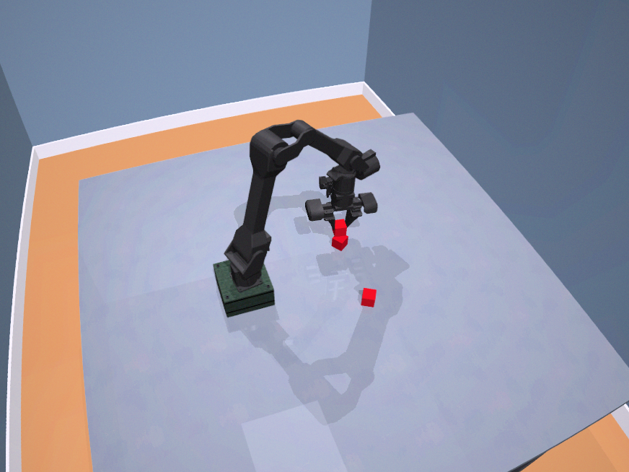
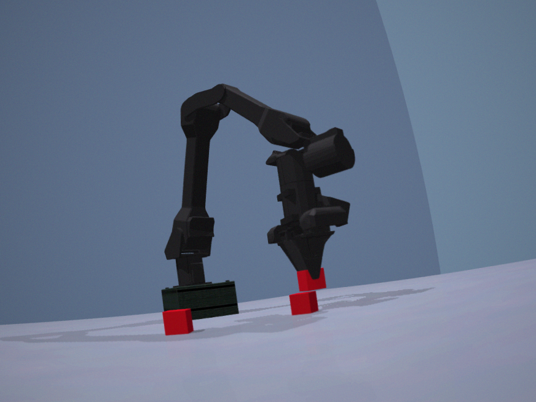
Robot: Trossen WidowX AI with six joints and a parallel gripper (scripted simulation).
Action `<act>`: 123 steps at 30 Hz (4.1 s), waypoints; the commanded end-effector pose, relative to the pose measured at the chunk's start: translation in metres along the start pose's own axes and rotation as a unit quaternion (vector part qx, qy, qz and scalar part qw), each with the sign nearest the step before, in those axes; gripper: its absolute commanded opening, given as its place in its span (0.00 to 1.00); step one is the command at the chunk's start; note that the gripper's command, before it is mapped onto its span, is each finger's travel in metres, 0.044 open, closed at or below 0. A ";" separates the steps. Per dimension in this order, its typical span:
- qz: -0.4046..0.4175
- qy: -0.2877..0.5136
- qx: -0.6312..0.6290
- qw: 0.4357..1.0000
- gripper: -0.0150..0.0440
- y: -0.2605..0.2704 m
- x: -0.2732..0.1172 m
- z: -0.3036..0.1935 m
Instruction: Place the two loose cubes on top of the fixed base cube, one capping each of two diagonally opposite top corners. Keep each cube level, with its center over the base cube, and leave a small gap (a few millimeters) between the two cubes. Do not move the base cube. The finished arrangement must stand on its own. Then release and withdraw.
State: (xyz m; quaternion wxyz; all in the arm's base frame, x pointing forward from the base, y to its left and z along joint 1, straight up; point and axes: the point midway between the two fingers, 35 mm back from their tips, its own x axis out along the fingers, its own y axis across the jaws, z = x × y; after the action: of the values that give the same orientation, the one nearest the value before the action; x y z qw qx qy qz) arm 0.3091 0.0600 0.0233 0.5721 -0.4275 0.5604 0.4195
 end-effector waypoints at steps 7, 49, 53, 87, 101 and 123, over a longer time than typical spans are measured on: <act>0.000 0.000 0.001 1.000 0.43 0.000 0.001 0.000; 0.002 0.001 0.001 1.000 0.65 0.001 -0.027 -0.001; 0.000 0.002 0.016 1.000 0.70 -0.007 -0.030 -0.016; -0.004 0.010 0.196 0.981 0.70 -0.026 -0.060 -0.223; -0.003 0.010 0.196 0.981 0.70 -0.024 0.000 -0.224; -0.003 0.010 0.196 0.981 0.70 -0.024 0.030 -0.225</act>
State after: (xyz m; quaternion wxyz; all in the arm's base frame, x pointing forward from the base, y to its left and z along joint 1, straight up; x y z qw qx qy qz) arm 0.2708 -0.1629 -0.0009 0.6422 -0.3123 0.6355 0.2935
